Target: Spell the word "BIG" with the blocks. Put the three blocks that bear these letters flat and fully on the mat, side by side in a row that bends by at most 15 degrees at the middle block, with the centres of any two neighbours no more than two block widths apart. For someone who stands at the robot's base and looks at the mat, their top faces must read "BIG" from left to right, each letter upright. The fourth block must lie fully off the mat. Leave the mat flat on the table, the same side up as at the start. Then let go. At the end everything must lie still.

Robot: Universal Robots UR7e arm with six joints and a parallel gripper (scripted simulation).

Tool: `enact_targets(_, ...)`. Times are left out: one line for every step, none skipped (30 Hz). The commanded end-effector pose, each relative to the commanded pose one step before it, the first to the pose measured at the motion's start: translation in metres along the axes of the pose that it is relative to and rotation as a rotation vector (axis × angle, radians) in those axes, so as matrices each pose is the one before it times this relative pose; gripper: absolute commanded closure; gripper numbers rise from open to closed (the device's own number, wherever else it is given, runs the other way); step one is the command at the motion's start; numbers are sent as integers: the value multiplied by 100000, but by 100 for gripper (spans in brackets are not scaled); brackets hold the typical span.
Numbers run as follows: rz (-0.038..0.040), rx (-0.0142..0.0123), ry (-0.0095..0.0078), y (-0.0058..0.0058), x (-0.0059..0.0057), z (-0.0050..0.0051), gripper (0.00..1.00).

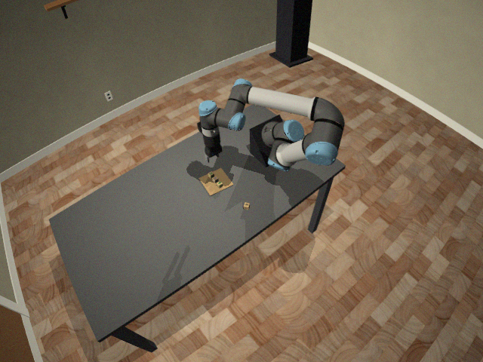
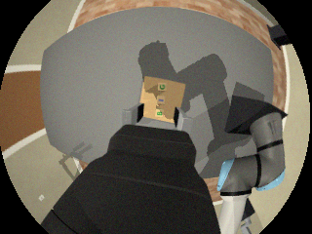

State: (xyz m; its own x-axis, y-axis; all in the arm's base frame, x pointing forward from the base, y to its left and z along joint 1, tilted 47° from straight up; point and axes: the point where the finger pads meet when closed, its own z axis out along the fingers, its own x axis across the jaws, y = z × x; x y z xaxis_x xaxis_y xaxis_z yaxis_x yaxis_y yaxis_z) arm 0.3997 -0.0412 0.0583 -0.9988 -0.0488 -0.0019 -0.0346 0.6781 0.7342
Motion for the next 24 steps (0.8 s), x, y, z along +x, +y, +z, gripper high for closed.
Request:
enact_targets(-105,286,-258,-48,-47,-203,0)
enact_targets(0,0,0,0,0,0,0)
enact_targets(0,0,0,0,0,0,0)
enact_targets(0,0,0,0,0,0,0)
enact_targets(0,0,0,0,0,0,0)
enact_targets(0,0,0,0,0,0,0)
enact_targets(0,0,0,0,0,0,0)
enact_targets(0,0,0,0,0,0,0)
enact_targets(0,0,0,0,0,0,0)
enact_targets(0,0,0,0,0,0,0)
enact_targets(0,0,0,0,0,0,0)
enact_targets(0,0,0,0,0,0,0)
enact_targets(0,0,0,0,0,0,0)
enact_targets(0,0,0,0,0,0,0)
enact_targets(0,0,0,0,0,0,0)
enact_targets(0,0,0,0,0,0,0)
enact_targets(0,0,0,0,0,0,0)
enact_targets(0,0,0,0,0,0,0)
enact_targets(0,0,0,0,0,0,0)
enact_targets(0,0,0,0,0,0,0)
enact_targets(0,0,0,0,0,0,0)
enact_targets(0,0,0,0,0,0,0)
enact_targets(0,0,0,0,0,0,0)
enact_targets(0,0,0,0,0,0,0)
